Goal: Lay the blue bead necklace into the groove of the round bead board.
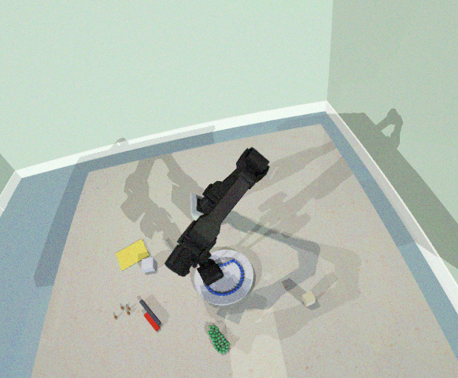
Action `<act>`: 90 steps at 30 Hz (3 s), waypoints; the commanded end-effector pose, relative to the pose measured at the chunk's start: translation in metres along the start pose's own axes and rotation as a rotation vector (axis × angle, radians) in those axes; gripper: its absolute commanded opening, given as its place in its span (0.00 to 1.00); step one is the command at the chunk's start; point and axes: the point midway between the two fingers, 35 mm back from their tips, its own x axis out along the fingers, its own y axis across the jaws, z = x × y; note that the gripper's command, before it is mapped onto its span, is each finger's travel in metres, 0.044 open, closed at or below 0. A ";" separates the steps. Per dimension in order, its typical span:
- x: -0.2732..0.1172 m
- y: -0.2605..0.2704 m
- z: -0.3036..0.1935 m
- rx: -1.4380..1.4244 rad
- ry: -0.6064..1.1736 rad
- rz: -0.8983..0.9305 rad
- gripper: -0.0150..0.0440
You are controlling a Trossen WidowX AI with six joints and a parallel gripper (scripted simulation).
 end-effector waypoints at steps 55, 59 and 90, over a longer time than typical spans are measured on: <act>0.008 -0.009 -0.001 0.009 0.015 -0.004 0.25; 0.008 -0.010 0.000 0.009 0.015 -0.004 0.25; 0.009 -0.010 -0.001 0.009 0.015 -0.003 1.00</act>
